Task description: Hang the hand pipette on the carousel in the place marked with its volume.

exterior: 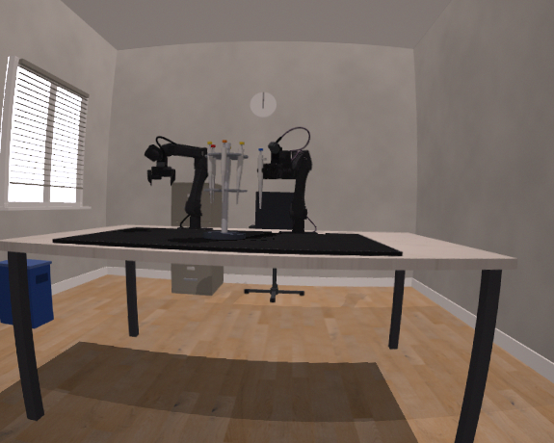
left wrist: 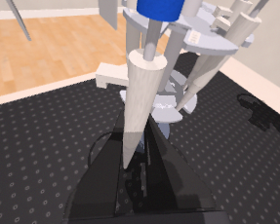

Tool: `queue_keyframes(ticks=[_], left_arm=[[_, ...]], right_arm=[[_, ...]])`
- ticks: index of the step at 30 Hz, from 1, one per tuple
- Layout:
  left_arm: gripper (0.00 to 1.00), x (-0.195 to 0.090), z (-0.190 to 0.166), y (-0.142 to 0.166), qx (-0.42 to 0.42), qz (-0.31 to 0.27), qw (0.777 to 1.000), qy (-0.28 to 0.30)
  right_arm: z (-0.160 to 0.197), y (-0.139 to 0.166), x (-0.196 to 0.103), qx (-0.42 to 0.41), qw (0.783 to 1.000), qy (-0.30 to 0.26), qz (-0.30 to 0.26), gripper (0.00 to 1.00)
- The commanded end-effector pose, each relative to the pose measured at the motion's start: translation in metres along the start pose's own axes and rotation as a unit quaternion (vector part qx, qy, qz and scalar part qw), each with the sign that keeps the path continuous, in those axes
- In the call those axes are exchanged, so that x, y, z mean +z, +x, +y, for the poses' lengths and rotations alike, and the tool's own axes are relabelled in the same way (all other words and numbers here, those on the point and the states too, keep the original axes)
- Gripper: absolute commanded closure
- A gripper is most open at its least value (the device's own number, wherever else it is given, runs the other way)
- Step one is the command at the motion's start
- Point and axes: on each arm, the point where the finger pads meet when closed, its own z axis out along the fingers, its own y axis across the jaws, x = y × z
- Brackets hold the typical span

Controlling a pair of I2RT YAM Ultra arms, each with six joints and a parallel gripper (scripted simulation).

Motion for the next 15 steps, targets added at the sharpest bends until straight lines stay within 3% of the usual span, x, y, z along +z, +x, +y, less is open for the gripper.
queue_keyframes(ticks=[1, 14, 15], left_arm=[[0.88, 0.000, -0.002, -0.035, 0.010, -0.045, 0.999, 0.000], [0.88, 0.000, -0.002, -0.035, 0.010, -0.045, 0.999, 0.000], [0.88, 0.003, -0.002, -0.007, 0.002, -0.032, 0.999, 0.000]], right_arm=[[-0.004, -0.010, -0.006, -0.012, 1.000, 0.009, -0.021, 0.00], [-0.004, -0.010, -0.006, -0.012, 1.000, 0.009, -0.021, 0.00], [-0.004, -0.010, -0.006, -0.012, 1.000, 0.009, -0.021, 0.00]])
